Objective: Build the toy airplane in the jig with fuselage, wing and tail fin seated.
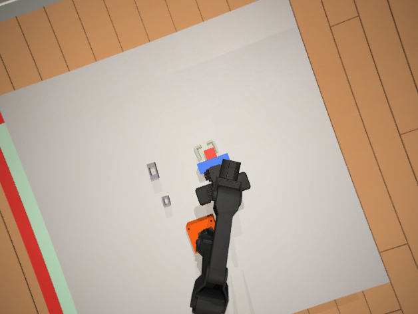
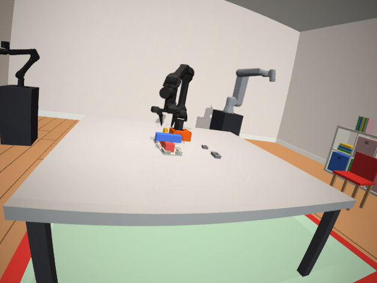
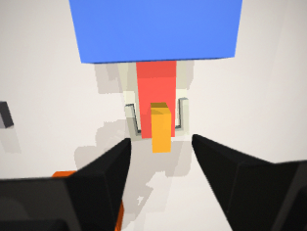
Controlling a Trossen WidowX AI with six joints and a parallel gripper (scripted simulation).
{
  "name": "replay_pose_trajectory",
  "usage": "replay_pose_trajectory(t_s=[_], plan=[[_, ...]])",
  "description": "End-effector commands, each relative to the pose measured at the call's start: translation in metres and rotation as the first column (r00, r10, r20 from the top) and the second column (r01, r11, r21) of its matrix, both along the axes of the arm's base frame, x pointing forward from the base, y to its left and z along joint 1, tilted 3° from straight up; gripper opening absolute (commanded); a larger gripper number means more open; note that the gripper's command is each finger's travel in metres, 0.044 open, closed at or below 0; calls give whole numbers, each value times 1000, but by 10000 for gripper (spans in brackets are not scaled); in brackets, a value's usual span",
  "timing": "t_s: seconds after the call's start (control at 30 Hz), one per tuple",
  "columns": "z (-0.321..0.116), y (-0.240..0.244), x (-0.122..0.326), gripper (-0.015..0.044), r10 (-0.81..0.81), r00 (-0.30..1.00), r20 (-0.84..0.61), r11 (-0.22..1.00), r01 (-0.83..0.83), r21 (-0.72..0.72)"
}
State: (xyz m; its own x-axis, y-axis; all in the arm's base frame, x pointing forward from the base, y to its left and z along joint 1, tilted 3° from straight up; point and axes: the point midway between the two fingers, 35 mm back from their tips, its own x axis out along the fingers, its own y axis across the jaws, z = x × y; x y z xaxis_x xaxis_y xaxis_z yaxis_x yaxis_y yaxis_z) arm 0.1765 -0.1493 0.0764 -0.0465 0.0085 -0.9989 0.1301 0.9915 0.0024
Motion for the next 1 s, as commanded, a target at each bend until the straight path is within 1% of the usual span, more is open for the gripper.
replay_pose_trajectory(t_s=[0.0, 0.97], plan=[[49, 0, 2, 260, 0, 1000, 16, 1000, 1, -16], [51, 0, 3, 260, 0, 1000, 16, 1000, 0, -16]])
